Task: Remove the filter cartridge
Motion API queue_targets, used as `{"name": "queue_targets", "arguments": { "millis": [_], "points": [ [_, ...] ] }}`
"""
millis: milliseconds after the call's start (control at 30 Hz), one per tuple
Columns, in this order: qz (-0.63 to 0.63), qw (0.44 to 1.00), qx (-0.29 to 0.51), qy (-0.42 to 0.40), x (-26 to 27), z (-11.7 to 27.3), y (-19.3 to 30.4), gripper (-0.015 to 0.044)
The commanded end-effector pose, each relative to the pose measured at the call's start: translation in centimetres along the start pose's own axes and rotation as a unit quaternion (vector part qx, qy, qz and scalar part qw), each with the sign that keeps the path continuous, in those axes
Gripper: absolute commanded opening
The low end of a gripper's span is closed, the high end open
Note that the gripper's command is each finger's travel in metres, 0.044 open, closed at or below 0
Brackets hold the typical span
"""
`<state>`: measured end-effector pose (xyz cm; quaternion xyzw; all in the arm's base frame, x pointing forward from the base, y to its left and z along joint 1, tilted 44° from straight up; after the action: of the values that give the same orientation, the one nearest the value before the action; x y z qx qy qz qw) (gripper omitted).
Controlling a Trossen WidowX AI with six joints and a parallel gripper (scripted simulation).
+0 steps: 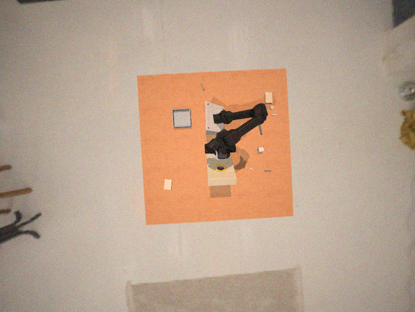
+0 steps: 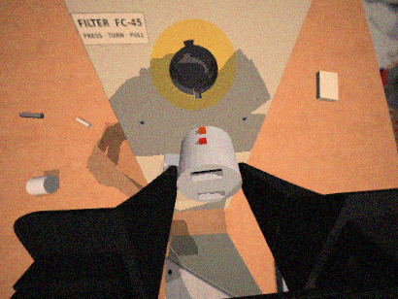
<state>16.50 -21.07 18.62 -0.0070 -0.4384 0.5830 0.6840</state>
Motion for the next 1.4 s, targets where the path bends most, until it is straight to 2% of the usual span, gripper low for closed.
{"name": "queue_targets", "arguments": {
  "millis": [0, 133, 767, 833, 1067, 1367],
  "points": [
    [0.003, 1.0, -0.002, 0.001, 0.1, 2.5, 0.0, 0.0],
    [0.003, 1.0, -0.003, 0.0, -0.2, 2.8, 0.0, 0.0],
    [0.006, 1.0, -0.003, 0.002, -8.7, 1.5, 1.9, 0.0],
    [-0.011, 1.0, 0.002, 0.004, -7.8, 1.5, 1.9, 0.0],
    [-0.136, 0.987, 0.035, 0.072, -10.8, 1.7, 5.4, 0.0],
    [-0.3, 0.938, 0.056, 0.165, -13.7, 2.0, 10.1, 0.0]
  ]
}}
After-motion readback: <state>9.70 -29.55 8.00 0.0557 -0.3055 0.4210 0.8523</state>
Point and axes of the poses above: the point midway between the two fingers, 35 mm back from their tips, its own z axis back along the fingers, its own x axis across the jaws, y = z × x, the point moved 10 cm from there along z, back along the fingers, and after that the axes turned 12 degrees about z, right-handed, at the moved point
